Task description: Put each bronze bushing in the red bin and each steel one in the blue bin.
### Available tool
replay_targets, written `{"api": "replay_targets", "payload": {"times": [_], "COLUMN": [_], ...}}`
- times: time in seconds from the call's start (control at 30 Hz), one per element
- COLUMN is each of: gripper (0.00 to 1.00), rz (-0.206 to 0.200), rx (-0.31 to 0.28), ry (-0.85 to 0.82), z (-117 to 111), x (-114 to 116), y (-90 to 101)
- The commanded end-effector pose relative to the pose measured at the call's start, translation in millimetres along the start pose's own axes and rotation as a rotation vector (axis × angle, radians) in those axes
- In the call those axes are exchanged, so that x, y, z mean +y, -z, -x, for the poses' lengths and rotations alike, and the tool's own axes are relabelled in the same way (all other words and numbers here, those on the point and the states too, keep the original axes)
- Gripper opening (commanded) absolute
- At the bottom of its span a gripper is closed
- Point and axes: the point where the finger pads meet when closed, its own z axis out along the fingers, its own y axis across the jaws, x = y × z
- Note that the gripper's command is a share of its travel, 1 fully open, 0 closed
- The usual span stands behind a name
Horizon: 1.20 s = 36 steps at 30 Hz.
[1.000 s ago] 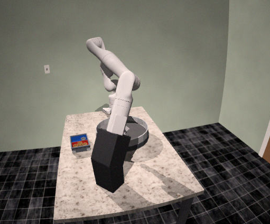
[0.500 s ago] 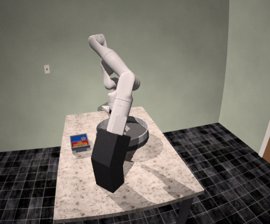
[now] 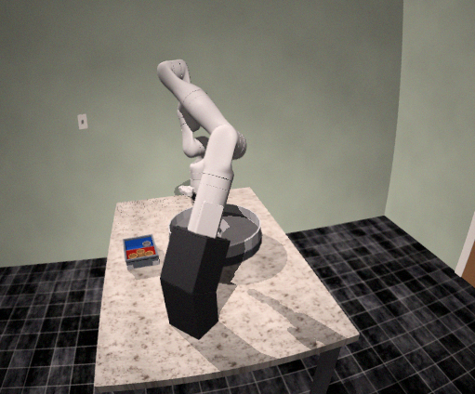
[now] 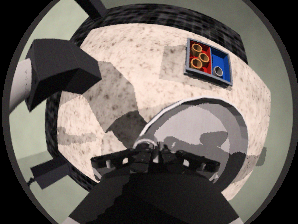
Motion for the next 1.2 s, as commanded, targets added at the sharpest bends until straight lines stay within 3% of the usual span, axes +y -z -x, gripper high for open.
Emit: {"api": "replay_targets", "payload": {"times": [0.0, 0.1, 0.2, 0.23, 0.33, 0.43, 0.53, 0.7, 0.9, 1.07, 1.17], "gripper": [0.0, 0.0, 0.0, 0.0, 0.0, 0.0, 0.0, 0.0, 0.0, 0.0, 0.0], "rz": [0.025, 0.061, 0.061, 0.002, 0.004, 0.01, 0.01, 0.017, 0.019, 0.028, 0.028], "rx": [0.002, 0.004, 0.004, -0.001, -0.002, -0.005, -0.005, -0.011, -0.011, -0.017, -0.017], "ry": [-0.001, -0.003, -0.003, 0.041, 0.081, 0.203, 0.203, 0.399, 0.406, 0.609, 0.609], "z": [0.0, 0.2, 0.2, -8.6, -17.0, -42.3, -42.3, -82.5, -84.4, -126.6, -126.6], "x": [-0.3, -0.8, -0.8, 8.0, 16.1, 40.2, 40.2, 78.5, 80.4, 120.6, 120.6], "y": [0.4, 0.6, 0.6, 0.8, 1.3, 3.0, 3.0, 5.5, 5.6, 8.3, 8.3]}}
